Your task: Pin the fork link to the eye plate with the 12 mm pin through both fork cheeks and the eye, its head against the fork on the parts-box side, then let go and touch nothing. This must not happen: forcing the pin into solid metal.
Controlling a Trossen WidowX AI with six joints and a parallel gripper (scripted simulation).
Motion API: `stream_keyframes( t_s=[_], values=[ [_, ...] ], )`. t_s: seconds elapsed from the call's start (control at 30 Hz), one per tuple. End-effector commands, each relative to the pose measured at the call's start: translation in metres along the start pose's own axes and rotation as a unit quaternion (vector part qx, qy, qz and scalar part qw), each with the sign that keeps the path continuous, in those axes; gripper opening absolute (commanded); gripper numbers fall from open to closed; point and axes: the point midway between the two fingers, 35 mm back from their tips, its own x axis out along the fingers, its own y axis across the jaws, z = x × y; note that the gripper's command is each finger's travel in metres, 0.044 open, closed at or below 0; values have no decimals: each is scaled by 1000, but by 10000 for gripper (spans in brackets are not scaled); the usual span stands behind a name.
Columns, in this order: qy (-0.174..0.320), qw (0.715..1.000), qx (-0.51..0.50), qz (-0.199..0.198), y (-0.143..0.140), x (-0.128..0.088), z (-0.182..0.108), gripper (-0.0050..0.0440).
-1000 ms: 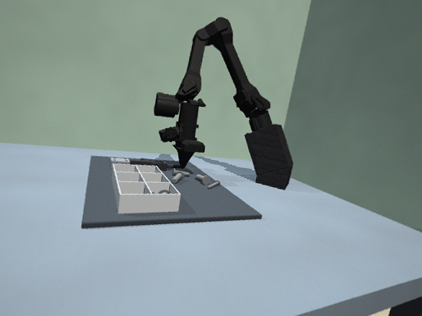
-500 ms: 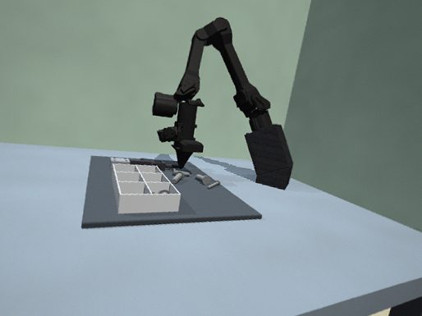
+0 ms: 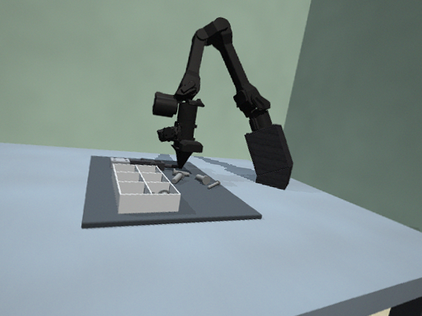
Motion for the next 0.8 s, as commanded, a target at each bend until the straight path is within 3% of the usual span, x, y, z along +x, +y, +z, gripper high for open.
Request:
stream_keyframes(
  t_s=[0.0,0.6,0.77],
  values=[
    [-1,1000,0,1,0,0,-3,0],
    [-1,1000,0,1,0,-1,-8,0],
    [-1,1000,0,1,0,-1,-8,120]
  ],
)
